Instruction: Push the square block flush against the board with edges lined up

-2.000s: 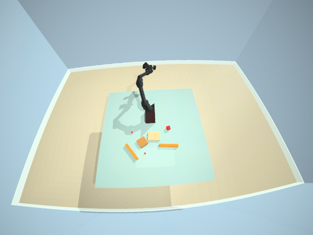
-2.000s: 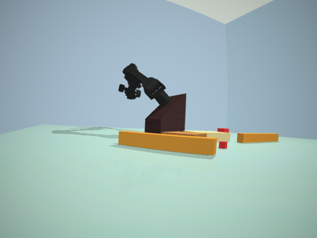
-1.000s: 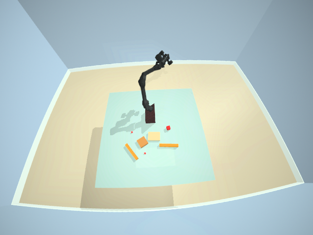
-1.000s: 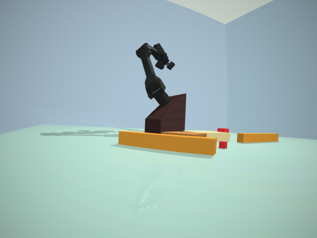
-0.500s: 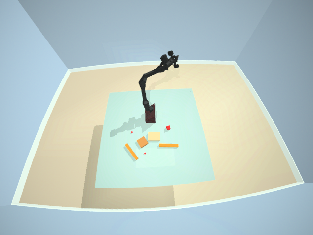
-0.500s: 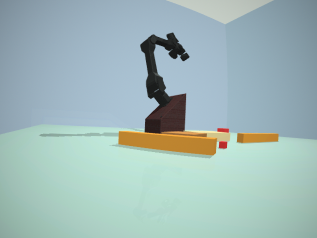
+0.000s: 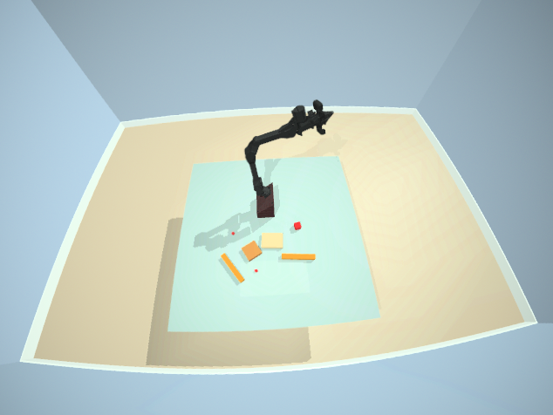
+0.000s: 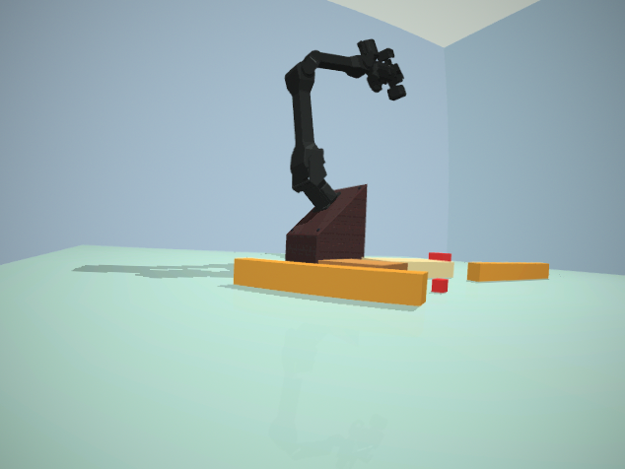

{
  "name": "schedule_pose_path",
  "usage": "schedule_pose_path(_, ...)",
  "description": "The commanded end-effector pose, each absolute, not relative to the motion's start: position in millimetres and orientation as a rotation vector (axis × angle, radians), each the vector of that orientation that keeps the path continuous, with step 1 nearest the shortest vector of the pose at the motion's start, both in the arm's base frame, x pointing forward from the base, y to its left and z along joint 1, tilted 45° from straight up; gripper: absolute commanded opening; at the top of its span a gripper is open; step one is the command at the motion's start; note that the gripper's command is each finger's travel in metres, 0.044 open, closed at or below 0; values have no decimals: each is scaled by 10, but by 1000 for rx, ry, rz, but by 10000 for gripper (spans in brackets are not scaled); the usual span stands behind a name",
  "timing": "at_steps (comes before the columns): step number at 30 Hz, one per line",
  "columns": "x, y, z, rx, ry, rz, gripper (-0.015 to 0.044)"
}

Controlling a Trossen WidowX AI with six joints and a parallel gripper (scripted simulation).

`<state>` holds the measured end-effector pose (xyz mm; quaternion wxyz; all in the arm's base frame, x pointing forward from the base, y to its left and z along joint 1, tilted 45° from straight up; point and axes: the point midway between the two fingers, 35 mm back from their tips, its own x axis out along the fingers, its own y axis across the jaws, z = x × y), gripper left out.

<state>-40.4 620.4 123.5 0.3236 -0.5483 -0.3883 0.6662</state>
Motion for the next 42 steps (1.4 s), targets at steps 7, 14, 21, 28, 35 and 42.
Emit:
schedule_pose_path(7, 603, 6000, 1339, -1459, -690, 1631, 0)
schedule_pose_path(14, 1307, 5787, 1333, -1484, -492, 1521, 0)
schedule_pose_path(21, 1888, 5508, 1352, -1498, -313, 1401, 0)
schedule_pose_path(28, 2670, 5030, 1344, -1479, -93, 1254, 0)
schedule_pose_path(35, 3344, 4439, 1335, -1442, 114, 1096, 0)
schedule_pose_path(42, 3898, 3759, 1326, -1392, 308, 931, 0)
